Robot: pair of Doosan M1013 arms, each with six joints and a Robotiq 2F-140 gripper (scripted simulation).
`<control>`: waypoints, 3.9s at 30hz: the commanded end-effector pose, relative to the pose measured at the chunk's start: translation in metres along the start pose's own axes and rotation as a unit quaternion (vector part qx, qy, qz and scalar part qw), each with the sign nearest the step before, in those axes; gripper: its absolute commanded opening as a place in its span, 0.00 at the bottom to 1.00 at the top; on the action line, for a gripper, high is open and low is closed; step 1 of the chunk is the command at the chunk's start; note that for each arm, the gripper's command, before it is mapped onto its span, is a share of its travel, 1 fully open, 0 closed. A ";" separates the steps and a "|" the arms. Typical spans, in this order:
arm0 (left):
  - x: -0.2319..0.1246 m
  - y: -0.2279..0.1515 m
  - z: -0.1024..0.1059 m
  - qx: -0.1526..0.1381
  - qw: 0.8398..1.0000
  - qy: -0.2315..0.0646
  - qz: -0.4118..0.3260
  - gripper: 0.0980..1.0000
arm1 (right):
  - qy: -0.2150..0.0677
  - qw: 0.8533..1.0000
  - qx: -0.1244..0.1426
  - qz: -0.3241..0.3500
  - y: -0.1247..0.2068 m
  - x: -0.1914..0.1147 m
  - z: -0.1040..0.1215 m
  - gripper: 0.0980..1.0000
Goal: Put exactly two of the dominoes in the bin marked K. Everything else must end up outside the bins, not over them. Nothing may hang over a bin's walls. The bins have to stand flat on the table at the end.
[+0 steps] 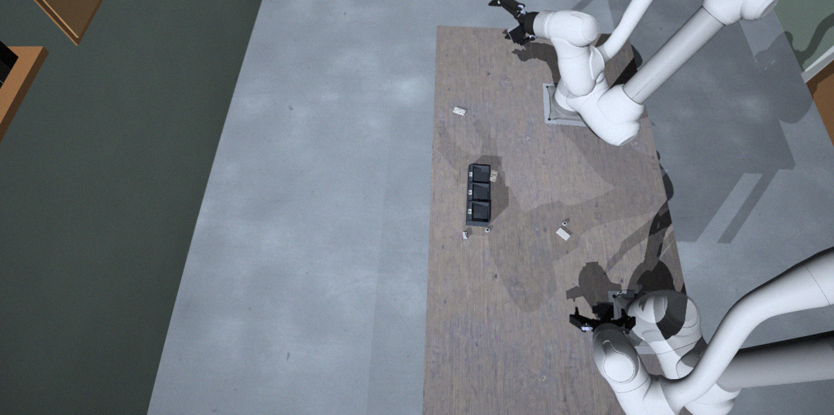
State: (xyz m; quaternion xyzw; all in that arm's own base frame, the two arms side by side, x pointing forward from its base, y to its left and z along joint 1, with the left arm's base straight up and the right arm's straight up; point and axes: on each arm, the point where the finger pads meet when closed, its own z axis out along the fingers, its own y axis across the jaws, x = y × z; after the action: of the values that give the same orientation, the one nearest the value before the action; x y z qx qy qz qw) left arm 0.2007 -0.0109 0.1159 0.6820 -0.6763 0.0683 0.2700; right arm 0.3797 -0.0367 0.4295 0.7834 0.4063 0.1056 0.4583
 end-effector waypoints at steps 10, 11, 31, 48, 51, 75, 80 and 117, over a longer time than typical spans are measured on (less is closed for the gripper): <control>0.000 0.000 0.000 0.000 1.000 0.000 0.000 1.00 | 0.002 0.999 -0.016 0.037 0.003 -0.010 0.001 1.00; 0.000 0.000 0.000 0.000 1.000 0.000 0.000 1.00 | 0.002 0.999 -0.017 0.039 0.003 -0.010 0.001 1.00; 0.000 0.000 0.000 0.000 1.000 0.000 0.000 1.00 | 0.003 0.998 -0.025 0.062 0.004 -0.015 0.002 1.00; 0.000 0.000 0.000 0.000 1.000 0.000 0.000 1.00 | 0.004 0.997 -0.027 0.066 0.005 -0.016 0.002 1.00; 0.000 0.000 0.000 0.000 1.000 0.000 0.000 1.00 | 0.004 0.997 -0.027 0.066 0.005 -0.016 0.002 1.00; 0.000 0.000 0.000 0.000 1.000 0.000 0.000 1.00 | -0.052 0.993 -0.017 0.101 0.011 -0.059 0.028 1.00; 0.000 0.000 0.000 0.000 1.000 0.000 0.000 1.00 | -0.088 0.988 -0.010 0.124 0.014 -0.088 0.042 1.00; 0.000 0.000 0.000 0.000 1.000 0.000 0.000 1.00 | -0.256 0.939 0.022 0.229 0.002 -0.238 0.080 1.00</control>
State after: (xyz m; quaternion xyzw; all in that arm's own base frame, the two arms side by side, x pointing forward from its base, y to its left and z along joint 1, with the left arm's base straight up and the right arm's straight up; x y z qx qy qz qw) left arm 0.2007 -0.0109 0.1159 0.6820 -0.6763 0.0683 0.2700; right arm 0.2723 -0.2591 0.4349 0.8664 0.0880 -0.0040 0.4915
